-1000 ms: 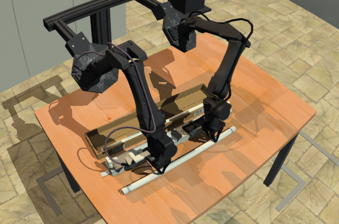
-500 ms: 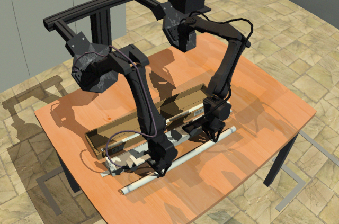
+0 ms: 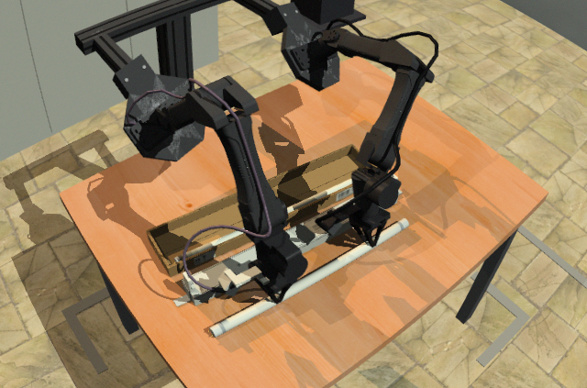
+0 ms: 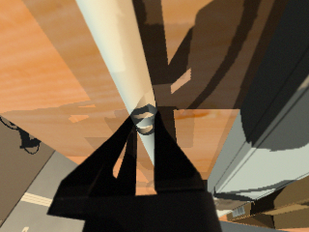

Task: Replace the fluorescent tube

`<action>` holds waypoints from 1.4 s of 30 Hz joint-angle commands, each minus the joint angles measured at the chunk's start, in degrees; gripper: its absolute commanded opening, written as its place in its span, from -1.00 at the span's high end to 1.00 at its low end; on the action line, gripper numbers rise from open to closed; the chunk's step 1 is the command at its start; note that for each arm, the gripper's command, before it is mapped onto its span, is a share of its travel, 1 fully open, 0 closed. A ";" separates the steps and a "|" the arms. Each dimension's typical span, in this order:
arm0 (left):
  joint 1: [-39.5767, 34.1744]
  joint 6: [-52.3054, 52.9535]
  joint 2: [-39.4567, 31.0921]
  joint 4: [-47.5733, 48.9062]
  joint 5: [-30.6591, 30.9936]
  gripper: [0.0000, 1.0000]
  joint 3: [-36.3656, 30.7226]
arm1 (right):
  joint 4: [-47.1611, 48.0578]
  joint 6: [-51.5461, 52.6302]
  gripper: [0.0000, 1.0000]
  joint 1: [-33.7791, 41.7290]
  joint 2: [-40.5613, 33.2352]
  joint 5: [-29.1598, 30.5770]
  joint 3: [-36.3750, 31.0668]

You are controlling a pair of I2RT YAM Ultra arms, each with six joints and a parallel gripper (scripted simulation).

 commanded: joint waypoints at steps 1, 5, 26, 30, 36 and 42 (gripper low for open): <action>-1.73 -0.02 -0.81 -0.83 0.65 0.78 0.65 | -1.01 -0.25 0.78 0.23 -0.53 0.80 0.31; -1.74 -0.26 -1.17 -0.89 0.63 0.78 0.56 | -1.06 -0.24 0.78 0.26 -1.00 0.80 0.28; -2.72 -1.50 -3.26 -2.82 -1.33 0.78 -0.08 | -3.22 0.40 0.78 0.51 -3.94 1.15 0.49; -2.88 -1.43 -3.34 -2.71 -1.22 0.78 -0.45 | -3.01 0.39 0.78 0.47 -3.96 1.21 0.47; -3.17 -1.63 -3.91 -3.17 -1.37 0.78 -1.86 | -3.53 0.49 0.78 1.01 -4.66 1.29 0.37; -3.50 -2.07 -4.33 -4.09 -1.76 0.78 -1.26 | -4.56 0.41 0.78 0.93 -5.31 1.45 0.62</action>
